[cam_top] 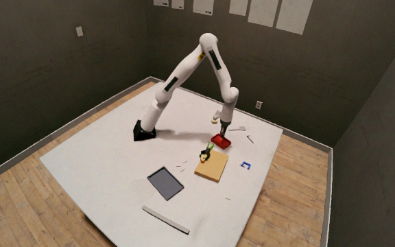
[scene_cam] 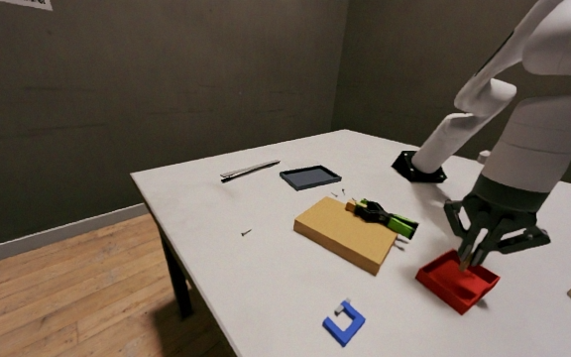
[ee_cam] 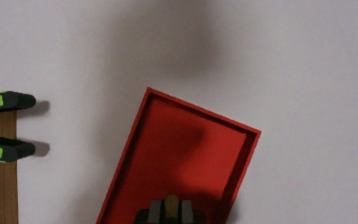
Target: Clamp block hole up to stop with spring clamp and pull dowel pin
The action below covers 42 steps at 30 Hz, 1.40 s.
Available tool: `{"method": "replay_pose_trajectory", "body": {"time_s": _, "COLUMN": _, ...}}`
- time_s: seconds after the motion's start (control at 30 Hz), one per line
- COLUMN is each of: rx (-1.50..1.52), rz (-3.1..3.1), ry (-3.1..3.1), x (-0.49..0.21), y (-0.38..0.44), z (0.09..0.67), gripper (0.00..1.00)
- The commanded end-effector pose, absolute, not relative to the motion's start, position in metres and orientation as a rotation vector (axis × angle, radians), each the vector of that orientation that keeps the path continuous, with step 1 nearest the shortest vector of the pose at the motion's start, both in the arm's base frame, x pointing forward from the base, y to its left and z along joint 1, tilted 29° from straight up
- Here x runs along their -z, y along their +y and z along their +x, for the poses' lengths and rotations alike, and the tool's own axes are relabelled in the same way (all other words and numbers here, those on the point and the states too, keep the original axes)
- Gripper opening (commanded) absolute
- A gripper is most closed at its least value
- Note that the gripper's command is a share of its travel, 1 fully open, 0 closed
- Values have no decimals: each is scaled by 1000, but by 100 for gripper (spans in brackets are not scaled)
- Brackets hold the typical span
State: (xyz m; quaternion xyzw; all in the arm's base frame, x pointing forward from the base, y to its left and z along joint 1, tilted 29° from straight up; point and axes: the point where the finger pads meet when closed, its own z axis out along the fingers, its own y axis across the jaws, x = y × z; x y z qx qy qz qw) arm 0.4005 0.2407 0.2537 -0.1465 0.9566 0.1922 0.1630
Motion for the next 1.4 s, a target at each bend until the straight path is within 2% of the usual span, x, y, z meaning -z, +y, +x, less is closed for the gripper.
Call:
{"method": "replay_pose_trajectory", "body": {"time_s": 0.0, "rx": -549, "rz": -423, "ry": 2731, "x": -249, "y": 243, "z": 400, "gripper": 10}}
{"method": "replay_pose_trajectory", "body": {"time_s": 1.37, "rx": -550, "rz": -424, "ry": 2730, "x": -227, "y": 254, "z": 406, "gripper": 10}}
